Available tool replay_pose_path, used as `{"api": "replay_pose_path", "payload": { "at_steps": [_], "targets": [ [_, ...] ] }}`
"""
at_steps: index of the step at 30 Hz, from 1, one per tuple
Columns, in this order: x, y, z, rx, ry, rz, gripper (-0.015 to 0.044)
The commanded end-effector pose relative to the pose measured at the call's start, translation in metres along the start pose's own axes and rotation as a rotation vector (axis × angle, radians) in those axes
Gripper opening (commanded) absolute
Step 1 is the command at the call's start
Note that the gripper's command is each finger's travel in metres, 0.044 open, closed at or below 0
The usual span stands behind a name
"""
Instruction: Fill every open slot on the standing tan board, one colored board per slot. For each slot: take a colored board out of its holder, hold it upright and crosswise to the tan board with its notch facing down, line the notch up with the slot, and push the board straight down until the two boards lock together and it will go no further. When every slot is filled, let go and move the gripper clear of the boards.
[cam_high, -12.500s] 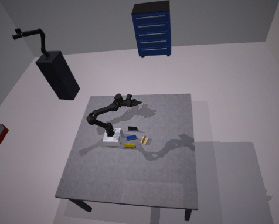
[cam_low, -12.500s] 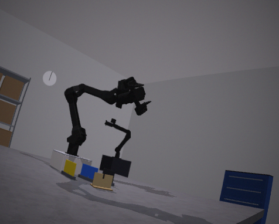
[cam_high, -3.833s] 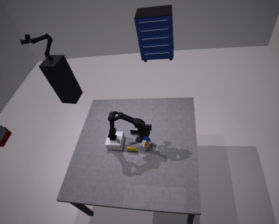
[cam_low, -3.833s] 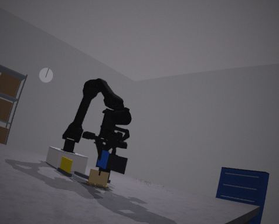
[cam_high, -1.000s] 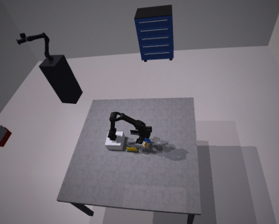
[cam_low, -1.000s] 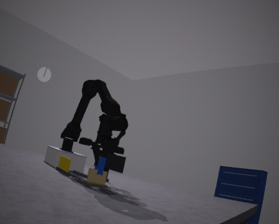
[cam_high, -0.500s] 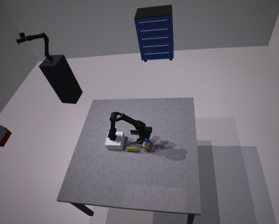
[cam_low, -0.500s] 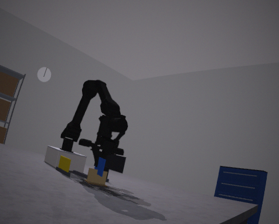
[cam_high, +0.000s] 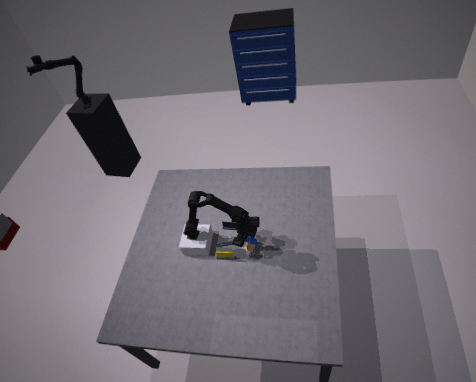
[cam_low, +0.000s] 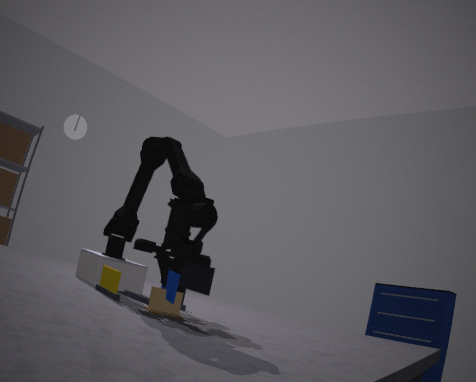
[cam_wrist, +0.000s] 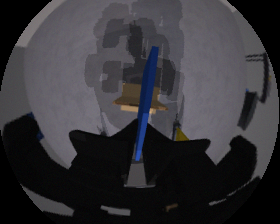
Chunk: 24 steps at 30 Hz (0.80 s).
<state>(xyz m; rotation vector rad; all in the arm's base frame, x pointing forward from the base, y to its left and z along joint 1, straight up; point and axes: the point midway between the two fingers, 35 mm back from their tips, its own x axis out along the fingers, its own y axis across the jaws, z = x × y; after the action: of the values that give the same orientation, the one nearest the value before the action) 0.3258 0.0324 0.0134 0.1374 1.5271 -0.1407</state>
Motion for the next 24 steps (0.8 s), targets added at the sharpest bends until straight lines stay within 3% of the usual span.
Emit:
{"api": "replay_pose_path", "payload": {
  "at_steps": [1,24],
  "targets": [
    [0.0042,0.0,-0.0008,0.003,0.008,0.0,0.0],
    [0.0127,0.0,-0.0008,0.003,0.008,0.0,0.0]
  ]
}}
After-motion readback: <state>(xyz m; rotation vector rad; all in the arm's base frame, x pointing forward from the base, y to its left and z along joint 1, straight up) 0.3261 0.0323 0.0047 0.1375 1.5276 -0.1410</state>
